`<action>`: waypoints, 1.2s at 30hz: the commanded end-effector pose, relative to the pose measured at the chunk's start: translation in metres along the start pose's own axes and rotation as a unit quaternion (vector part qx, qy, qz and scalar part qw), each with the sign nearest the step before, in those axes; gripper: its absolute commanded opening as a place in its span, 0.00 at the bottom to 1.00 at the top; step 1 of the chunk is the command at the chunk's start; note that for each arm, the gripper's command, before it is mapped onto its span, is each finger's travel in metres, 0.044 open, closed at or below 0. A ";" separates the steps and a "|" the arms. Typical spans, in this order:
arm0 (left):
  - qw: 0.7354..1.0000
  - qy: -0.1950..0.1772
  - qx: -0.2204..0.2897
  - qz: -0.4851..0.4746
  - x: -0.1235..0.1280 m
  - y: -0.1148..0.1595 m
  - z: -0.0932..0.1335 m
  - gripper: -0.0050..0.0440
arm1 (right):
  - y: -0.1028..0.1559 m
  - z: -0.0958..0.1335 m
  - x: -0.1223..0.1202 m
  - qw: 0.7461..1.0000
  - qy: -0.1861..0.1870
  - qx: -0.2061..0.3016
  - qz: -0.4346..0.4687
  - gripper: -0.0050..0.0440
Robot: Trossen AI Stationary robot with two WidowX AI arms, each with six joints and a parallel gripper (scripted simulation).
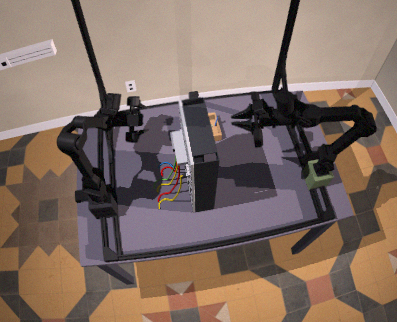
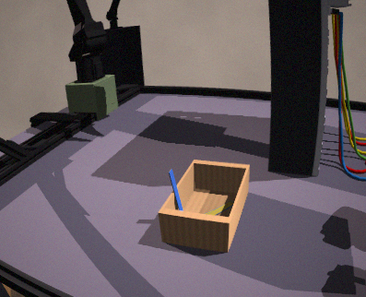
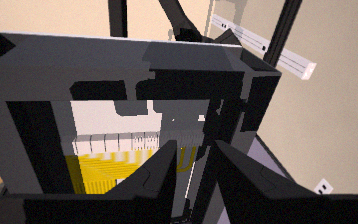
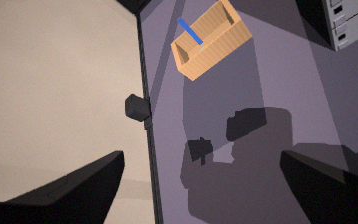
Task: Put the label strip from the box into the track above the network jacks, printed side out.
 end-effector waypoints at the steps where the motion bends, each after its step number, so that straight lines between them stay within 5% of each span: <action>1: 1.000 0.021 0.006 0.012 -0.016 -0.019 -0.012 0.31 | -0.022 -0.001 0.024 1.000 -0.009 0.026 -0.009 1.00; 9: 0.994 0.084 0.068 0.033 -0.074 -0.021 -0.044 0.31 | -0.091 0.005 0.055 0.997 -0.042 0.060 -0.011 1.00; 20: 0.976 0.151 0.148 0.045 -0.158 -0.012 -0.070 0.31 | -0.180 0.042 0.081 0.990 -0.122 0.068 0.019 1.00; 28: 0.959 0.148 0.235 0.059 -0.192 0.017 -0.093 0.31 | -0.262 0.087 0.066 0.986 -0.161 0.006 0.046 1.00; 36: 0.944 0.135 0.292 0.066 -0.210 0.041 -0.106 0.31 | -0.310 0.128 0.047 0.981 -0.172 -0.058 0.071 1.00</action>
Point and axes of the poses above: on each arm, the point midway between the two fingers, 35 mm back from their tips, its own z axis back along the fingers, its own x axis across the jaws, y = z × x, the point moved 1 cm from there along z, back along the fingers, and after that the axes turned 13 degrees about -z, right-handed, at the moved point
